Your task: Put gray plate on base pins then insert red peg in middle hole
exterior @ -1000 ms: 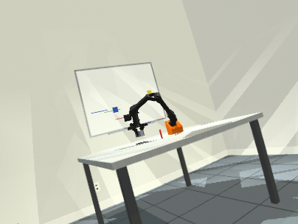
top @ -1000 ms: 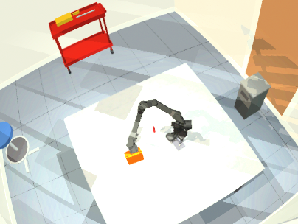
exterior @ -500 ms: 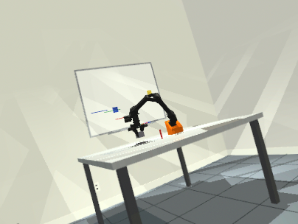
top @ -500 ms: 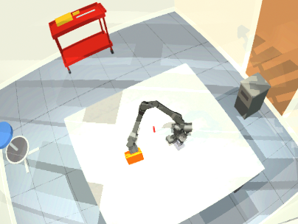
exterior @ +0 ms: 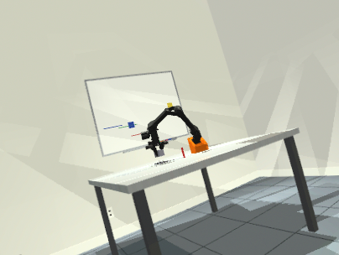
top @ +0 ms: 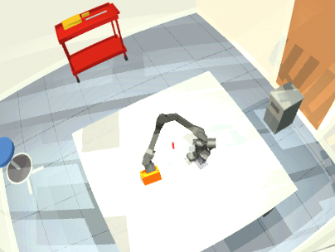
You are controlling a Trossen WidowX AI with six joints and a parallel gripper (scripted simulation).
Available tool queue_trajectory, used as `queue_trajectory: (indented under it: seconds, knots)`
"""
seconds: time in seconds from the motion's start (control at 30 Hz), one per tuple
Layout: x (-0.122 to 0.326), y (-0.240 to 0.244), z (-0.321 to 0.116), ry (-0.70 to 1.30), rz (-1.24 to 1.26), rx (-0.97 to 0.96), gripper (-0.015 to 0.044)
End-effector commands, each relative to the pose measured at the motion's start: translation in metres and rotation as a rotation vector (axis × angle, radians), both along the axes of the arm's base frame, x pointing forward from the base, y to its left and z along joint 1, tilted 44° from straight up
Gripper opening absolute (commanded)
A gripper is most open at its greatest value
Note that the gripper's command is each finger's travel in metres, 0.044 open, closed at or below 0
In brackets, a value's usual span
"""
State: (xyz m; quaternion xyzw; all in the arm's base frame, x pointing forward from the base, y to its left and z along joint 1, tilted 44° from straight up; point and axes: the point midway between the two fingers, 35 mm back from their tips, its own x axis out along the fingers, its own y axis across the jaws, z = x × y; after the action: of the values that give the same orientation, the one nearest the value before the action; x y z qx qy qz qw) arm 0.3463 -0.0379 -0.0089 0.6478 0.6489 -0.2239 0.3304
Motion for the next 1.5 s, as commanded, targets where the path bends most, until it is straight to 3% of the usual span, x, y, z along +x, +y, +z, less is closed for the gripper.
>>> queue_trajectory:
  seconds: [0.0, 1.23, 1.47]
  knots:
    - [-0.001, -0.001, -0.002, 0.004, -0.003, -0.003, 0.0000]
    - [0.003, 0.024, -0.027, -0.004, 0.003, -0.007, 0.0000]
    - [0.003, 0.024, -0.027, -0.004, 0.003, -0.007, 0.0184]
